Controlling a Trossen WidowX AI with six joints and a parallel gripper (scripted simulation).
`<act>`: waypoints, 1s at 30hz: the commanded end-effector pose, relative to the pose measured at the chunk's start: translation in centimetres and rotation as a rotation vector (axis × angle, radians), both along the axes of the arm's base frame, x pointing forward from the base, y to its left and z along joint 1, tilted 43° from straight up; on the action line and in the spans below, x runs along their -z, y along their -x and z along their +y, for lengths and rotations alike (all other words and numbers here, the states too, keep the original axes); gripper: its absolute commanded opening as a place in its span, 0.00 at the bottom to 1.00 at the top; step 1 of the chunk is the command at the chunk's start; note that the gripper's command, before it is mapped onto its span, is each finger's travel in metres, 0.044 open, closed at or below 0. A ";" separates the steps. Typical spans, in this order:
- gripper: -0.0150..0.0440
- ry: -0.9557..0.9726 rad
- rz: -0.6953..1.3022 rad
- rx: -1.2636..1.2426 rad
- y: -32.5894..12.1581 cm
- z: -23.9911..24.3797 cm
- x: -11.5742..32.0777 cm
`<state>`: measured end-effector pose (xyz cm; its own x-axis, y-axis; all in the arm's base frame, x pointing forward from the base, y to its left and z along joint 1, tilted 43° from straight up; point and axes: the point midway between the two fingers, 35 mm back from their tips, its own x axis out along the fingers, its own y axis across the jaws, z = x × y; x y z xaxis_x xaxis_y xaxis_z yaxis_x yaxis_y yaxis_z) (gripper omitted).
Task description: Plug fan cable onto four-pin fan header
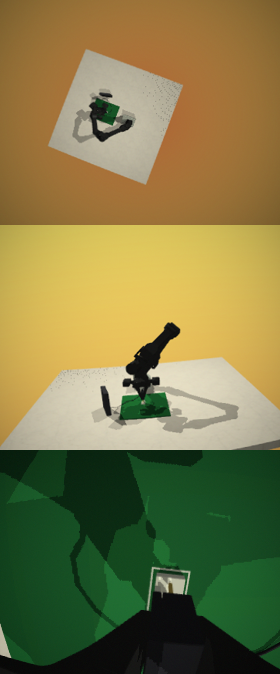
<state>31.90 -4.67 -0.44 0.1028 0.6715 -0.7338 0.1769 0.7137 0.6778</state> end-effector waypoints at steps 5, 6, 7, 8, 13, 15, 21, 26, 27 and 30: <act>0.25 -0.002 -0.002 0.005 -0.1 0.1 0.0; 0.25 -0.002 -0.002 0.005 -0.1 0.1 0.0; 0.25 -0.002 -0.002 0.005 -0.1 0.1 0.0; 0.25 -0.002 -0.002 0.005 -0.1 0.1 0.0; 0.25 -0.002 -0.001 0.006 -0.1 0.2 0.1; 0.25 -0.002 -0.001 0.007 -0.1 0.2 0.2; 0.25 -0.003 0.000 0.007 -0.1 0.3 0.3; 0.25 -0.003 0.000 0.008 -0.1 0.4 0.4; 0.25 -0.003 0.000 0.008 -0.1 0.4 0.4; 0.25 -0.003 0.000 0.008 -0.1 0.4 0.4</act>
<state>31.93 -4.34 -0.82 0.1048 0.6707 -0.7343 0.1774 0.7140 0.6773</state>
